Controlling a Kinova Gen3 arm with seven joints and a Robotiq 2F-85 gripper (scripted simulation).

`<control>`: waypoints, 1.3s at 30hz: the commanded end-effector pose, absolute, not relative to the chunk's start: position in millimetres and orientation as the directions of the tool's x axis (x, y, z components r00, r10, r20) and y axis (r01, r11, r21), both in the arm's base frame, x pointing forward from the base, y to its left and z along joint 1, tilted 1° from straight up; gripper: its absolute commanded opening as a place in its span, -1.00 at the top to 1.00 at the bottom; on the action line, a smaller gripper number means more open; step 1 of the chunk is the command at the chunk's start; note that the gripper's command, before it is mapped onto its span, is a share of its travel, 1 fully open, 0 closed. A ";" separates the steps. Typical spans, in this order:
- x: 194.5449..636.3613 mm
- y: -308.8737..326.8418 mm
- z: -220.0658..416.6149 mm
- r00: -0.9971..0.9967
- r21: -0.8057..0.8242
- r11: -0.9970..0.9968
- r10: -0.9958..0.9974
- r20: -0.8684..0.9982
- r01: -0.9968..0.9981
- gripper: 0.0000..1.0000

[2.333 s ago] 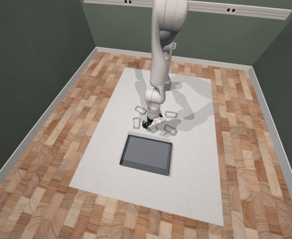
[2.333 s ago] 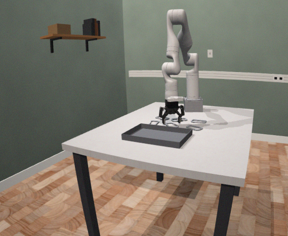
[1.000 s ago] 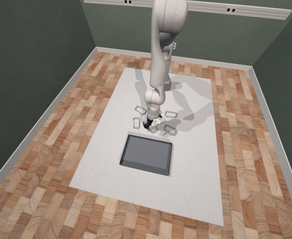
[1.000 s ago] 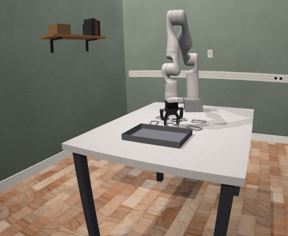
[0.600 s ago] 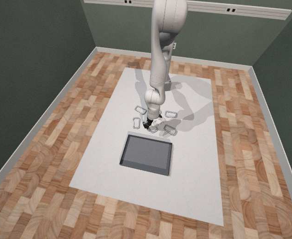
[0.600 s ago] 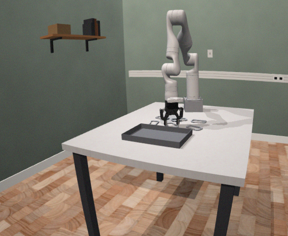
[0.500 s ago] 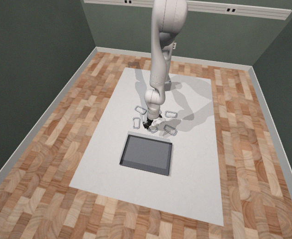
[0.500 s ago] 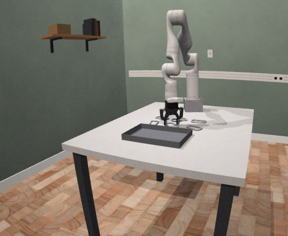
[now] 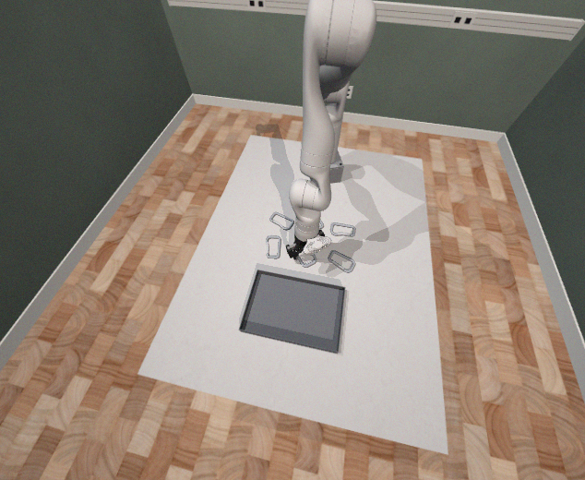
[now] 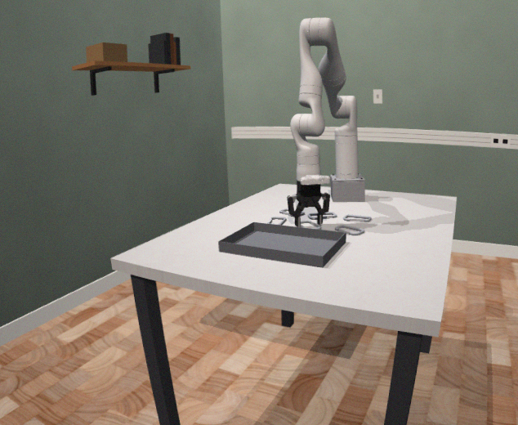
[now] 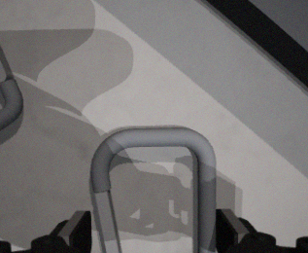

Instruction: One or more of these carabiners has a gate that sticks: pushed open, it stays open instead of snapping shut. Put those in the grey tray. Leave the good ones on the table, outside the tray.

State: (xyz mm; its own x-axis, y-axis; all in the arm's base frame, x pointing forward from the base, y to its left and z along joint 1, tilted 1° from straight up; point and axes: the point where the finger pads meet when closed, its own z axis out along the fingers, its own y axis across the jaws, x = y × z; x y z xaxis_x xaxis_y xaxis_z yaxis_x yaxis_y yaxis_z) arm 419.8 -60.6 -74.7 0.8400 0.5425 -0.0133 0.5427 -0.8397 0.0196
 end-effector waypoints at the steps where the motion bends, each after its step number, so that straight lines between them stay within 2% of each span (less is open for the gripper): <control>1: 420.4 -60.6 -74.2 0.840 0.020 -0.840 0.543 -0.012 0.543 -0.42; 17: 420.4 -60.6 -74.2 0.840 0.020 -0.840 0.543 -0.012 0.543 -0.42; 18: 421.1 -60.6 -73.4 0.840 0.022 -0.840 0.543 -0.010 0.543 -0.34; 34: 421.1 -60.6 -73.4 0.840 0.022 -0.840 0.543 -0.010 0.543 -0.34; 35: 421.6 -60.6 -72.6 0.840 0.022 -0.840 0.543 -0.009 0.543 -0.26; 39: 421.6 -60.6 -72.6 0.840 0.022 -0.840 0.543 -0.009 0.543 -0.26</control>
State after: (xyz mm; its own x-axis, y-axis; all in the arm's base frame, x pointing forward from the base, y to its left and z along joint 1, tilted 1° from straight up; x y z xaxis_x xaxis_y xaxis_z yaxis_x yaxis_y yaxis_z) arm 421.4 -60.4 -72.4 0.8399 0.5426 -0.0096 0.5427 -0.8397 0.0215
